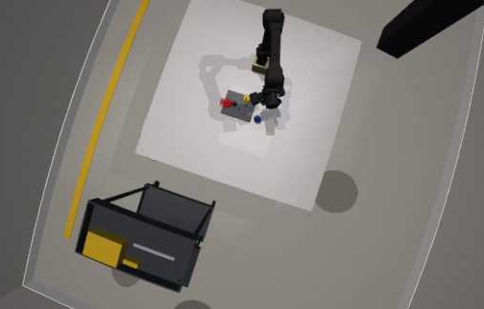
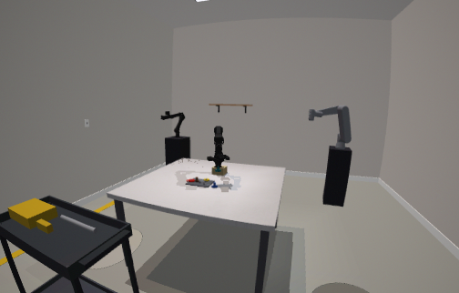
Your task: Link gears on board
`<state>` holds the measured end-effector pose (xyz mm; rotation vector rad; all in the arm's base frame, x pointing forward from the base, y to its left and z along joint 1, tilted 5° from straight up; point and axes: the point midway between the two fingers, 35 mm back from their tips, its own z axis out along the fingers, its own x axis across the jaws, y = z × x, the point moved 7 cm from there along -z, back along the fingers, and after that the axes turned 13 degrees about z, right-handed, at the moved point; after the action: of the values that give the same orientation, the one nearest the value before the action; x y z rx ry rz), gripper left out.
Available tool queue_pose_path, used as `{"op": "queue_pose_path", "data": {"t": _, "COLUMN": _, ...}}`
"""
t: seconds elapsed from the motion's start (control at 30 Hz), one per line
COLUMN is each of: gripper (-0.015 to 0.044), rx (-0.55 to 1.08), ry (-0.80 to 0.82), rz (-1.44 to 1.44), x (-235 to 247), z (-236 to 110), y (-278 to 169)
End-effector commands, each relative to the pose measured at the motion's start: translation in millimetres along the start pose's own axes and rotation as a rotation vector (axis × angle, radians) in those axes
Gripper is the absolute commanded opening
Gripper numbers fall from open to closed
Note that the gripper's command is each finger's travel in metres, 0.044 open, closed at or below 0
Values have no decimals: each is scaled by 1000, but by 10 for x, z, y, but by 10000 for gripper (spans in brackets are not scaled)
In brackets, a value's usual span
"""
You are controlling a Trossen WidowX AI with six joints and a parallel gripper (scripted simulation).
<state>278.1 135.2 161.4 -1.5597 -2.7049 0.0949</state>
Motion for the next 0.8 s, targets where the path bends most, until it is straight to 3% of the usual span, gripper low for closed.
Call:
{"op": "queue_pose_path", "data": {"t": 0.0, "gripper": 0, "rx": -1, "ry": -5, "rz": -3, "x": -95, "z": 38, "y": 24}}
{"op": "queue_pose_path", "data": {"t": 0.77, "gripper": 0, "rx": -3, "ry": -3, "rz": -20, "x": -660, "z": 238, "y": 70}}
